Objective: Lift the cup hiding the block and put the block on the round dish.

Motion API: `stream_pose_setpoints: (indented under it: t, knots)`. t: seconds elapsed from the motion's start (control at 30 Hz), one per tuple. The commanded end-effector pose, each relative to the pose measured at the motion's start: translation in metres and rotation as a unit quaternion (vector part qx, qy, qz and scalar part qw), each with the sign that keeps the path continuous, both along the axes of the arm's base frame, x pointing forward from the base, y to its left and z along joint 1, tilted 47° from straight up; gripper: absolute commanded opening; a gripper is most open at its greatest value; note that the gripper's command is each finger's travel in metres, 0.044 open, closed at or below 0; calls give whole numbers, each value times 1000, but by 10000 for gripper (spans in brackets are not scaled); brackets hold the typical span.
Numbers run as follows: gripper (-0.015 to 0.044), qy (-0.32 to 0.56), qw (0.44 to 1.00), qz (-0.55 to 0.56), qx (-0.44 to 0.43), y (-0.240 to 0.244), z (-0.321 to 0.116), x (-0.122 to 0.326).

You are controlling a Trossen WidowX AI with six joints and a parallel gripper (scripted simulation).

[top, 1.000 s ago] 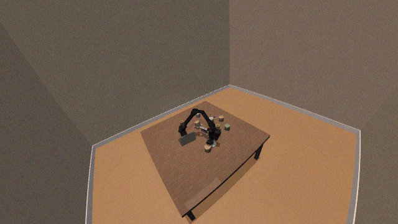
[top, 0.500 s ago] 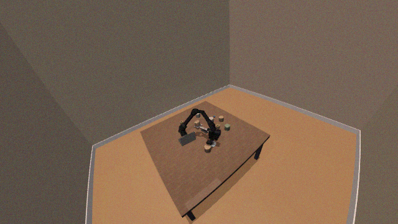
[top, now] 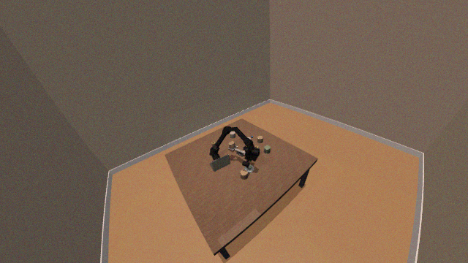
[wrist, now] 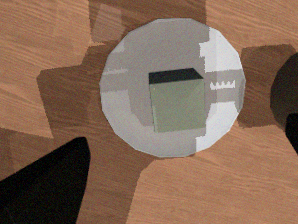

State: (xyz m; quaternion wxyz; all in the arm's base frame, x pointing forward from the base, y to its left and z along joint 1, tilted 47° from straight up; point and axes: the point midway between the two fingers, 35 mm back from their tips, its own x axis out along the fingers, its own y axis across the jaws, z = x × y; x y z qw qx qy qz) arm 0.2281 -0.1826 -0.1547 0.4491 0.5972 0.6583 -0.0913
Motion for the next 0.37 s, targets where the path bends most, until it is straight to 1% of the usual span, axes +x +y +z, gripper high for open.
stream_pose_setpoints:
  t: [0.0,0.13,0.33]
  knots:
    - [440,2,1000,3,-1,-6,8,-1]
    - [440,1,1000,0,0,-33,35,-8]
    - [440,0,1000,0,0,-34,37,-8]
